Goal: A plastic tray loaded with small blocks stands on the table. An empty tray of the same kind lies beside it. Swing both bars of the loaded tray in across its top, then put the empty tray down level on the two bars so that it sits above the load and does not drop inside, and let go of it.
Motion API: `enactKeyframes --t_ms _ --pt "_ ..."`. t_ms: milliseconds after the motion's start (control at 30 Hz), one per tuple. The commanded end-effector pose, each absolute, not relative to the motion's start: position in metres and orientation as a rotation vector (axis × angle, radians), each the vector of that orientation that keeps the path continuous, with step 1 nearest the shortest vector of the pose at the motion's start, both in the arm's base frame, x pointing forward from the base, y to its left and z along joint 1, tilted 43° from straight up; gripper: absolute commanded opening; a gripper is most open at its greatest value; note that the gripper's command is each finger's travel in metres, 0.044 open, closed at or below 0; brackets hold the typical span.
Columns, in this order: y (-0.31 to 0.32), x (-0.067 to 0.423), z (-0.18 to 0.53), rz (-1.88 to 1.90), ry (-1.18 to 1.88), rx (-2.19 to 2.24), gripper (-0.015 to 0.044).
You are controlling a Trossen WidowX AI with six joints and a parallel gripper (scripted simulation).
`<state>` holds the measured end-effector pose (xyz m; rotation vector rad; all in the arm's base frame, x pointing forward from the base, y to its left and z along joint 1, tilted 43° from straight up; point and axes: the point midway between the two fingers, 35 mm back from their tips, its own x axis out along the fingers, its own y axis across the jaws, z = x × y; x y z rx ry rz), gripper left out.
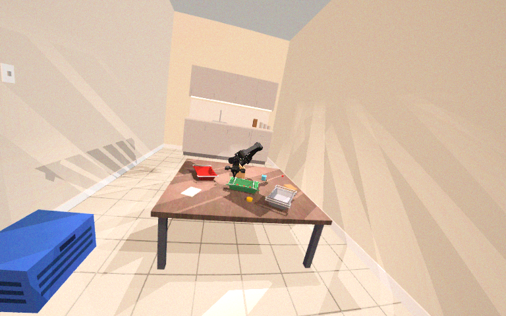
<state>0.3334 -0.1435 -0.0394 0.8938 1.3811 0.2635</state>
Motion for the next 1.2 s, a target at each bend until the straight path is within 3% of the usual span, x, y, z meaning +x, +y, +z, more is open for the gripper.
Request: enactKeyframes --t_ms 0,800,1167 --pt "-0.144 0.333 -0.039 0.263 1.381 0.894 0.0000" --pt "-0.144 0.333 -0.039 0.263 1.381 0.894 0.0000" --pt "-0.169 0.331 -0.016 0.239 1.381 0.916 0.0289"
